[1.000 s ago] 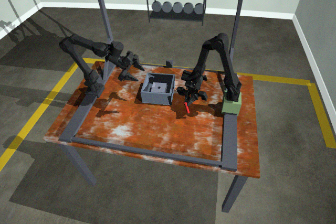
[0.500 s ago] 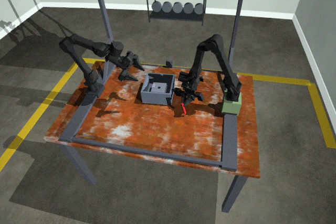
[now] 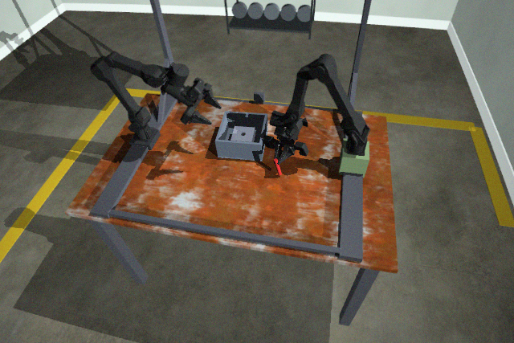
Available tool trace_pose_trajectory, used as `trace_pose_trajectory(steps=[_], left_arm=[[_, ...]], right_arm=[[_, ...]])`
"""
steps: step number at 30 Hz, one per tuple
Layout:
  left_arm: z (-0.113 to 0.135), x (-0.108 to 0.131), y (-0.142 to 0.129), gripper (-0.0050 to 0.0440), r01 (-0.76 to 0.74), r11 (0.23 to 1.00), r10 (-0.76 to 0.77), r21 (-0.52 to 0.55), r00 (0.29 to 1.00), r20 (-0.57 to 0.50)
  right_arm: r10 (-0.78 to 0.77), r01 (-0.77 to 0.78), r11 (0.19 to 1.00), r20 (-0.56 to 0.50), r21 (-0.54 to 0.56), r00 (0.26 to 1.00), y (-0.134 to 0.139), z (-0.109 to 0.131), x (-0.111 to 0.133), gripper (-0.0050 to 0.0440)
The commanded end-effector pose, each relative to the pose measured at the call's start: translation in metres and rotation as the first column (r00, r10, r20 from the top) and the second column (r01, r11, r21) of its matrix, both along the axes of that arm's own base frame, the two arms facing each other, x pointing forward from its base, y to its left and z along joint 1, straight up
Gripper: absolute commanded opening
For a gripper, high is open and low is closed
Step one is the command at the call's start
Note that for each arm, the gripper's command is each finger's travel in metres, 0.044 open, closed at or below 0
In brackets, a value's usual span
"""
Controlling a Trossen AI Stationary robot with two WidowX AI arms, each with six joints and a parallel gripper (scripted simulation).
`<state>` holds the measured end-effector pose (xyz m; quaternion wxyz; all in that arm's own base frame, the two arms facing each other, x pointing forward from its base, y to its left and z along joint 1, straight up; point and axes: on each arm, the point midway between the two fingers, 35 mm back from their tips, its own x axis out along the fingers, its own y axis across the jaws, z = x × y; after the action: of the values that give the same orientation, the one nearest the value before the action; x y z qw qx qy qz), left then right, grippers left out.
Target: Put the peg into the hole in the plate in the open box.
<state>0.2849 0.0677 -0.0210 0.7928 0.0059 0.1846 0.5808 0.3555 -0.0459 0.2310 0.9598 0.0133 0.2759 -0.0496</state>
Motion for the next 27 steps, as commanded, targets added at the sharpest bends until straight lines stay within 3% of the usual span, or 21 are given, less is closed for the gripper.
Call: trace_pose_trajectory(steps=[1, 19, 22, 27], left_arm=[[-0.002, 0.004, -0.001, 0.0025, 0.002, 1.000, -0.002, -0.004, 1.000, 0.008], [-0.012, 0.004, -0.001, 0.0025, 0.002, 1.000, -0.002, -0.004, 1.000, 0.008], [0.000, 0.005, 0.000, 0.0025, -0.001, 1.000, 0.001, -0.010, 1.000, 0.016], [-0.010, -0.001, 0.002, 0.0025, 0.036, 0.999, -0.037, -0.023, 0.999, -0.002]], right_arm=[[-0.001, 0.001, 1.000, 0.024, -0.002, 1.000, 0.000, 0.009, 0.000, 0.0440], [-0.001, 0.001, 1.000, 0.024, -0.002, 1.000, 0.000, 0.009, 0.000, 0.0440], [-0.001, 0.001, 1.000, 0.024, -0.002, 1.000, 0.000, 0.009, 0.000, 0.0440], [-0.001, 0.001, 1.000, 0.024, -0.002, 1.000, 0.000, 0.009, 0.000, 0.0440]])
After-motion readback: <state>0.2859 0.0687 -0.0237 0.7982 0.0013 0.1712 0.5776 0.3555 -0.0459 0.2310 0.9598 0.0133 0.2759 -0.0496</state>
